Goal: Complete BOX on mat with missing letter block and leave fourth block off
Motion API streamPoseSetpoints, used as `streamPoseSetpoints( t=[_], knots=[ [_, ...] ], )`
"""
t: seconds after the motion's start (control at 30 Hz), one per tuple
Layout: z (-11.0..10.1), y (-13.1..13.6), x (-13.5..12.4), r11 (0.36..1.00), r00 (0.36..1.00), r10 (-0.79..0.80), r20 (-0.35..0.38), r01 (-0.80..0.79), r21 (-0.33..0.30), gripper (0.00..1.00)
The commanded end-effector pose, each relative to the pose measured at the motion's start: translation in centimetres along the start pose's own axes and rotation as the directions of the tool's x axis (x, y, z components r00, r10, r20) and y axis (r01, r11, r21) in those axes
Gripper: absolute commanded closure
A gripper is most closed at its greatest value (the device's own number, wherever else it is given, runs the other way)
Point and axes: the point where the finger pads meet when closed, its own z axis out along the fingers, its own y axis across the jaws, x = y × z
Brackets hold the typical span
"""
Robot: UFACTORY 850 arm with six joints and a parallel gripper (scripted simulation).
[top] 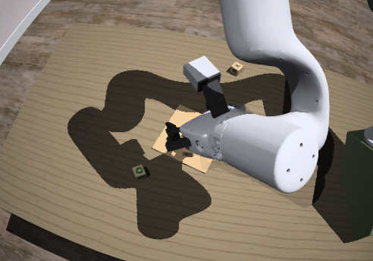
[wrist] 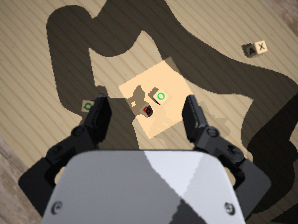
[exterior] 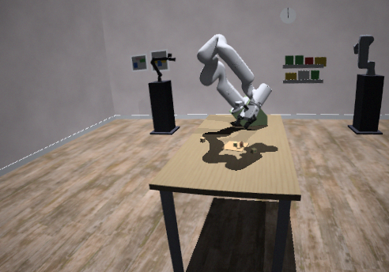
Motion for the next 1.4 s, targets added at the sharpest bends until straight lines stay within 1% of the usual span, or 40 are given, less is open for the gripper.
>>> streamPoseSetpoints(
  t=[0.0, 0.23, 1.37],
  knots=[
    [0.0, 0.0, 0.1, 1.000, 1.000, 0.001, -0.001, -0.001, 0.001, 0.00],
    [1.9, 2.8, 1.9, 1.000, 1.000, 0.001, 0.000, -0.001, 0.001, 0.00],
    [2.0, 2.8, 1.9, 1.000, 1.000, 0.001, 0.000, -0.001, 0.001, 0.00]
  ],
)
